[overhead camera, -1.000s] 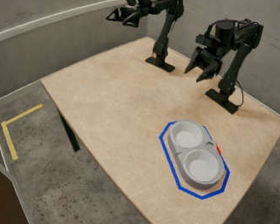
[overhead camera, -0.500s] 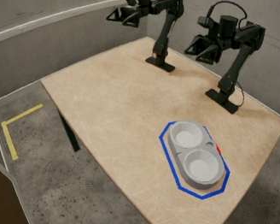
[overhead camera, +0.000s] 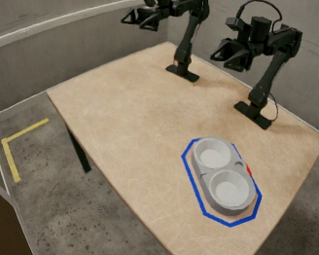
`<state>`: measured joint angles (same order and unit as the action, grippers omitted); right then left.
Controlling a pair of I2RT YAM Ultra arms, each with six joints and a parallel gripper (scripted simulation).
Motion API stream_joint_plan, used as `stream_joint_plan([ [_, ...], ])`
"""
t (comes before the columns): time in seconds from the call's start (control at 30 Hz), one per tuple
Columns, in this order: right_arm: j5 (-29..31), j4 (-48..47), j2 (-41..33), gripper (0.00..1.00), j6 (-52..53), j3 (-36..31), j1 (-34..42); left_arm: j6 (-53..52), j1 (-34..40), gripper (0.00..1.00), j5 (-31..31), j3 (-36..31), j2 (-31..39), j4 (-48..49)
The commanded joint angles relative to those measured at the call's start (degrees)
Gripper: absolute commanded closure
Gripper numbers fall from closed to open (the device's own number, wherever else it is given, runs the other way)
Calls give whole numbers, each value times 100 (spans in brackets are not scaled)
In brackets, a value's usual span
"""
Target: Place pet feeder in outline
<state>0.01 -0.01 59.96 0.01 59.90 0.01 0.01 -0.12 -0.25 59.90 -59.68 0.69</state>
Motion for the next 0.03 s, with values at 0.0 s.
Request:
stream_joint_plan([
  [0.0, -49, -38, -75, 0, 42, 176, -29, -37, -15, 53, 65, 183, 131, 46],
])
